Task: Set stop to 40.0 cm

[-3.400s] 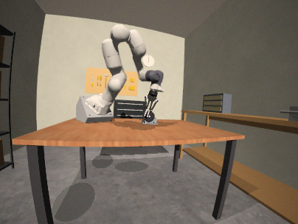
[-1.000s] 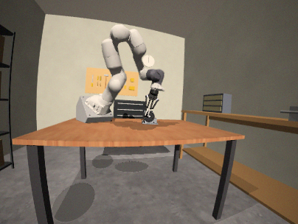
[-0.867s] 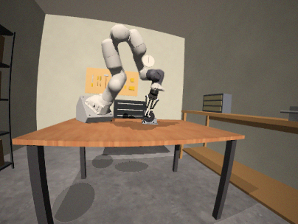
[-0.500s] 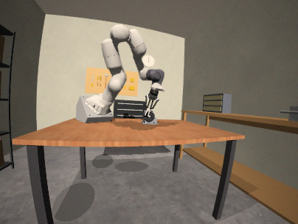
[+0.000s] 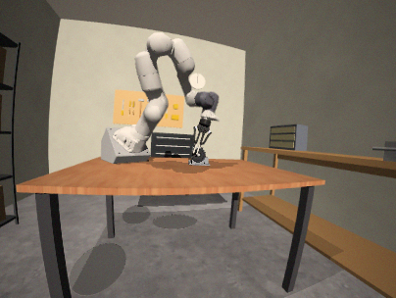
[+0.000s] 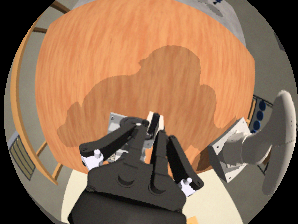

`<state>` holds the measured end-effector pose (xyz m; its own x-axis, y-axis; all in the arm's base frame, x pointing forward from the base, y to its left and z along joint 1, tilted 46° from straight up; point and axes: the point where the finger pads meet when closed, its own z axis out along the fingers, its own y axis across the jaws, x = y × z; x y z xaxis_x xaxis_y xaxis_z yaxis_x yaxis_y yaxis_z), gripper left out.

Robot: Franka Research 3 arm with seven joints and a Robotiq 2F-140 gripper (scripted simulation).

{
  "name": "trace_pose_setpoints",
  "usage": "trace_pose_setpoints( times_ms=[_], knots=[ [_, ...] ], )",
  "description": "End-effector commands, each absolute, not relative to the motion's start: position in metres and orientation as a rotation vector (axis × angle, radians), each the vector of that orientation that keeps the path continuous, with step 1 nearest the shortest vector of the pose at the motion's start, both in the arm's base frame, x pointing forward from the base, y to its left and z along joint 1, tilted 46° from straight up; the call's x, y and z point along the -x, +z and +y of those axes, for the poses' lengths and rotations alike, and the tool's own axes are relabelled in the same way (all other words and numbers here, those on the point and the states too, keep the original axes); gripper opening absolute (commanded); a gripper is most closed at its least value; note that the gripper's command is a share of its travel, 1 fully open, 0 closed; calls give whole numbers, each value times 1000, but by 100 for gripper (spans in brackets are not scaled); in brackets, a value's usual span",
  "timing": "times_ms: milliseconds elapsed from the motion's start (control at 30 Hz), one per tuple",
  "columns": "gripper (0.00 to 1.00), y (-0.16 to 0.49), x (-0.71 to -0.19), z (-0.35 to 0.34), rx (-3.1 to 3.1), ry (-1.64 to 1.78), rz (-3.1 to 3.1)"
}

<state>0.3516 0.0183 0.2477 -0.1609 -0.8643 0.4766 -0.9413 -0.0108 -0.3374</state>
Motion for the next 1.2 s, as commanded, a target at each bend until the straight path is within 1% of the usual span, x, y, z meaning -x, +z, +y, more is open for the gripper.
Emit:
trace_pose_setpoints(
  times_ms=[0, 1167],
  knots=[
    [4, 249, -351, 19, -1947, 897, -2113],
    [4, 265, -366, 25, -1947, 897, -2113]
  ],
)
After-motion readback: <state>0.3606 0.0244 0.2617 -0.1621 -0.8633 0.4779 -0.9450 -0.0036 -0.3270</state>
